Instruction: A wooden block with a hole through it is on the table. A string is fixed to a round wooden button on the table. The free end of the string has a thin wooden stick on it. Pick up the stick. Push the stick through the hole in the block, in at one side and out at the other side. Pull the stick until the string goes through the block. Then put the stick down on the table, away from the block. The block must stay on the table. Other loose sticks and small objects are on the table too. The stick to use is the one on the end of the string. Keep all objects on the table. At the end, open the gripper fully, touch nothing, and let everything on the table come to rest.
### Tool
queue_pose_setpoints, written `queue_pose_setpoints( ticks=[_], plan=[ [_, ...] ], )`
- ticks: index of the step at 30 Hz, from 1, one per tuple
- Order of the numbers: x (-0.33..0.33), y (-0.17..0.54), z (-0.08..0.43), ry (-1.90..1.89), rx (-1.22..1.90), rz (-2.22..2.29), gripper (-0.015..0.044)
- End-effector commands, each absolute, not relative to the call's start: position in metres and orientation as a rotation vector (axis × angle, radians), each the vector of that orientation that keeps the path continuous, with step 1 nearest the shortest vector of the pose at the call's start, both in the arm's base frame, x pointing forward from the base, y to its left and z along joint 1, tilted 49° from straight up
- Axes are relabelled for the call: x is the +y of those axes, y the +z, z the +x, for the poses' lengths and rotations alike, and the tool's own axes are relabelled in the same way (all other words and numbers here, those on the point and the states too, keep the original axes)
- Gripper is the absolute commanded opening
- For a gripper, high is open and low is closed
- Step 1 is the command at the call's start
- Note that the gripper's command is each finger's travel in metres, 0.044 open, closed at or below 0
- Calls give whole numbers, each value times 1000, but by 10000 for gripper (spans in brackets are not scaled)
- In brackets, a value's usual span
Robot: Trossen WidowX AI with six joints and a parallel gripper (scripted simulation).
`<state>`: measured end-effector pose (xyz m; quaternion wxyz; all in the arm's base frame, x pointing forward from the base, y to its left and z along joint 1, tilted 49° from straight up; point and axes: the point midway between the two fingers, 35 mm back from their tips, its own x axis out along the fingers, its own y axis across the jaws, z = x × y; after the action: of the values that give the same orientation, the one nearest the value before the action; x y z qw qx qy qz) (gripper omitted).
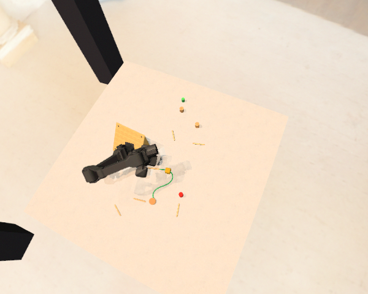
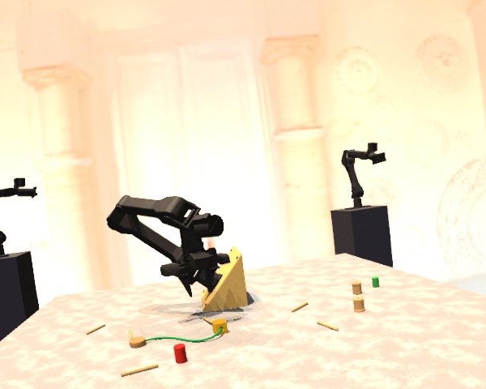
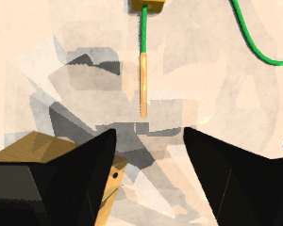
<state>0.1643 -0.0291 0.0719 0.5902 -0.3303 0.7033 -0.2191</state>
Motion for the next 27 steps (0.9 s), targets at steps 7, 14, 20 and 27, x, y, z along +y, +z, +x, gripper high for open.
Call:
queue_pose_setpoints(
  ticks=[7,14,20,27],
  plan=[
    [-8,91,168,-509,1637,-768,440],
    [-10,90,167,-507,1633,-770,440],
    [-10,90,167,-508,1633,-771,440],
    [-10,90,167,-508,1633,-771,440]
  ],
)
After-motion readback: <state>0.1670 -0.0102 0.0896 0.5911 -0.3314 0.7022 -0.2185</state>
